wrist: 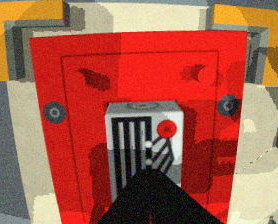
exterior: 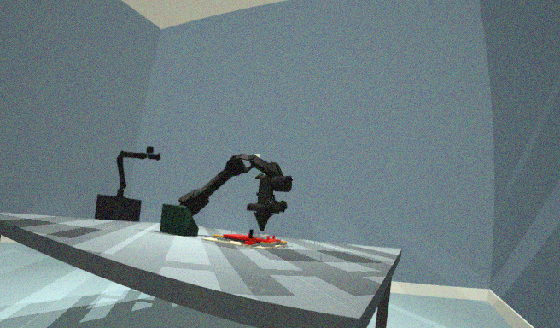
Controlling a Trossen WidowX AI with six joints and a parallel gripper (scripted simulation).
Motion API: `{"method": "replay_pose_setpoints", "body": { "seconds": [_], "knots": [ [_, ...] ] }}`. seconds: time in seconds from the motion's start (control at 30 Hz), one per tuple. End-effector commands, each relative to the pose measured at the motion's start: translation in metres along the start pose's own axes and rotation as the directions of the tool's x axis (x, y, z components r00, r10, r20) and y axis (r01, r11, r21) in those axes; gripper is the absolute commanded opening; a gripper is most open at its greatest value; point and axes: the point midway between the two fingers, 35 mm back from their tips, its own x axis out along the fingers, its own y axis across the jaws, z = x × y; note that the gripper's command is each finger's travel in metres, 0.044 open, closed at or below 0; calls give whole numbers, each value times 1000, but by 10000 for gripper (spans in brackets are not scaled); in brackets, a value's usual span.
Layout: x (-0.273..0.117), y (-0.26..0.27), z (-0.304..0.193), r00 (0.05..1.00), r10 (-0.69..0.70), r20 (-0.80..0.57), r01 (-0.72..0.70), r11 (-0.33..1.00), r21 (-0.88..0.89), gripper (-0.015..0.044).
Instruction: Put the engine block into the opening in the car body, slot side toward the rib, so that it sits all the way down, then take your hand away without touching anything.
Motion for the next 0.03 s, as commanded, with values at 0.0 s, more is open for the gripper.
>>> {"method": "replay_pose_setpoints", "body": {
  "seconds": [0.0],
  "knots": [
    [0, 0, 0, 1000, 0, 0, 0, 1000, -6, 0]
  ]
}}
